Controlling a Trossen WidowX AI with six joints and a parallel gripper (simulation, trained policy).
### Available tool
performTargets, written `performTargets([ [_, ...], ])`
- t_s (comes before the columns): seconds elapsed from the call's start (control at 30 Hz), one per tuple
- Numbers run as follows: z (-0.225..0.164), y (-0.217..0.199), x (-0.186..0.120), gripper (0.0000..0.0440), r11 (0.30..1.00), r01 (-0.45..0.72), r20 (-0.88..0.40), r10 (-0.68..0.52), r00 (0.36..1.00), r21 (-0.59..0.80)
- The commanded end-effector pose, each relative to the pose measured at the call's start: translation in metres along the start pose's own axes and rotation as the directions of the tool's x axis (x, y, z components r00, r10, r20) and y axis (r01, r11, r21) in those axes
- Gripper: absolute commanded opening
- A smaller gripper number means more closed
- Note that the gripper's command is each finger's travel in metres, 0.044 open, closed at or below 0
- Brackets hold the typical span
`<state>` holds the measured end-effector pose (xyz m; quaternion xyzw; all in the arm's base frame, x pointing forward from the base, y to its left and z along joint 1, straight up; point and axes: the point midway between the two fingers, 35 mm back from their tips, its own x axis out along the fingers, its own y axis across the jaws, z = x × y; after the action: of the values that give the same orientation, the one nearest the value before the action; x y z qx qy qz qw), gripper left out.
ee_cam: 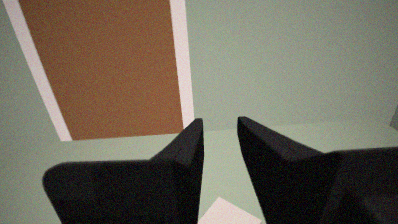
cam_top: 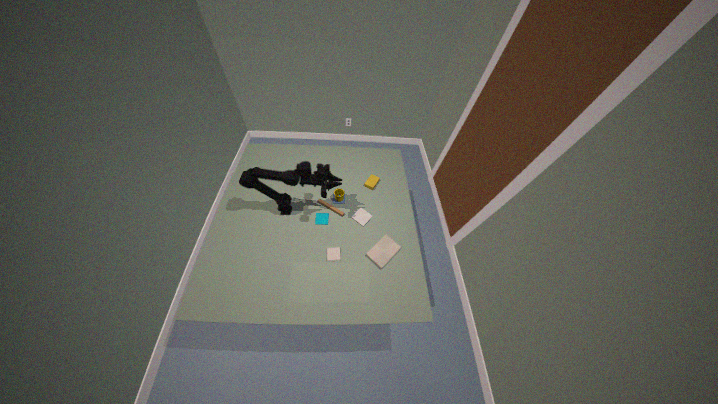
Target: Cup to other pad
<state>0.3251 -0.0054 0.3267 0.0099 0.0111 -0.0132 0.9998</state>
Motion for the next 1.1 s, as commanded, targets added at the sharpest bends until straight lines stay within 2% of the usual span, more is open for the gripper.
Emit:
performTargets([
  [0.0, 0.003, 0.003, 0.003, 0.0077, 1.0, -0.006, -0.025, 0.006, 1.0, 0.028],
  [0.3, 0.009, 0.013, 0.013, 0.0139, 0.993, -0.024, -0.102, 0.036, 0.994, 0.113],
  [1.07, 0.01, 0.041, 0.034, 0.0156, 0.939, 0.021, -0.336, 0.102, 0.936, 0.343],
])
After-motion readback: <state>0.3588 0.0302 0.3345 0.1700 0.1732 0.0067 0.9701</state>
